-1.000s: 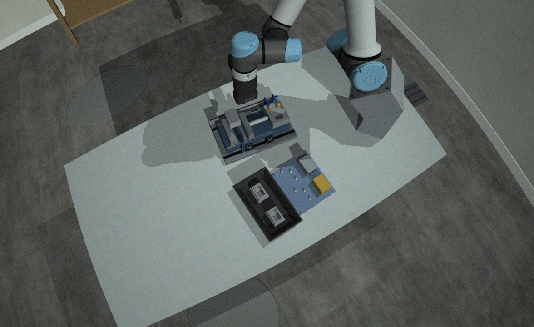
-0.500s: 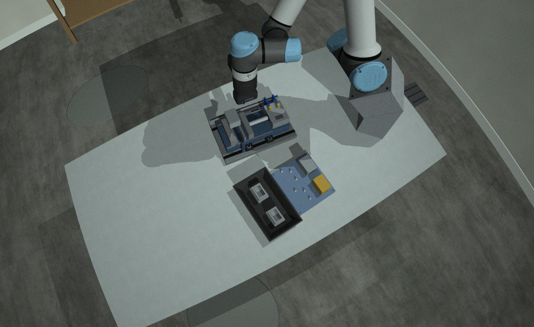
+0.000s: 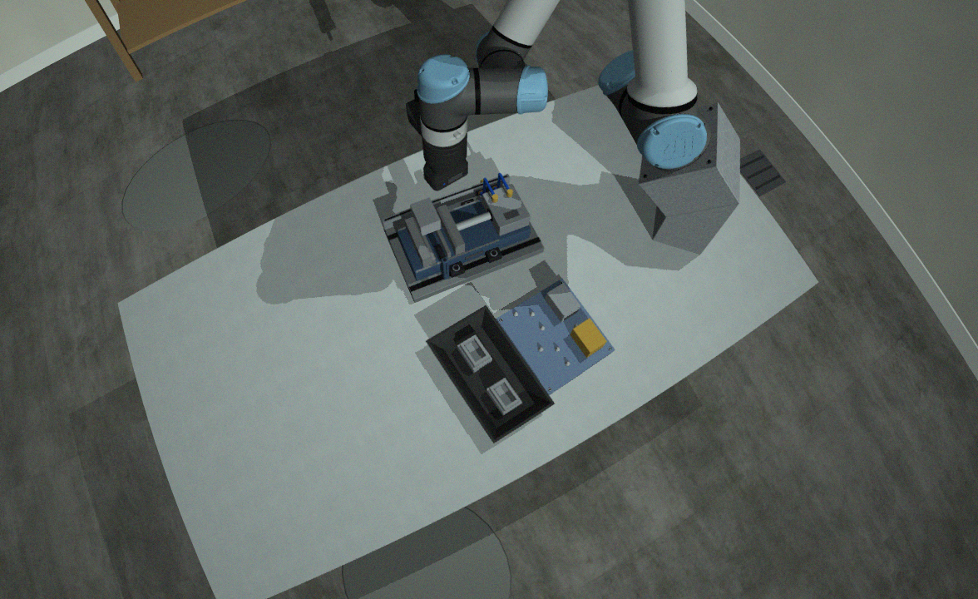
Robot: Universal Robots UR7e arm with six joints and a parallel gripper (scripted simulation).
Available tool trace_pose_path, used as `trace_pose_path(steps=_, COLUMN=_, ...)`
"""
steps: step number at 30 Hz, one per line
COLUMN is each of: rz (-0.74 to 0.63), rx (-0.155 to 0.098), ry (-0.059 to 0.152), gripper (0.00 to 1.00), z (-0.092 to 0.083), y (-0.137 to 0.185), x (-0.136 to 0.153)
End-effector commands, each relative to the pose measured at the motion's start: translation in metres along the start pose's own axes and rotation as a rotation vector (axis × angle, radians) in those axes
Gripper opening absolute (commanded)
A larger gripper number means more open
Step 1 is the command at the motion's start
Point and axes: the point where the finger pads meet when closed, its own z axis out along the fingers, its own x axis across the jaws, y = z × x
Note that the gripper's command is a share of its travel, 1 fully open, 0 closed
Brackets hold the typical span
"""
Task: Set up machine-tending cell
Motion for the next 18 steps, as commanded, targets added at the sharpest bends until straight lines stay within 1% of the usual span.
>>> trace_pose_path(steps=1, rz=-0.114, rx=-0.003, ry=-0.003, gripper=0.00, z=0.000, y=-0.005, x=-0.004)
trace_pose_path(steps=12, rz=-0.487, rx=-0.003, ry=-0.003, gripper=0.00, z=0.000, y=-0.019, x=-0.014)
trace_pose_path(steps=14, rz=-0.487, rx=-0.003, ry=-0.003, gripper=0.00, z=0.000, y=-0.019, x=-0.014)
trace_pose_path(steps=18, rz=-0.648, rx=-0.003, ry=-0.003, gripper=0.00, z=0.000, y=-0.025, x=-0.018)
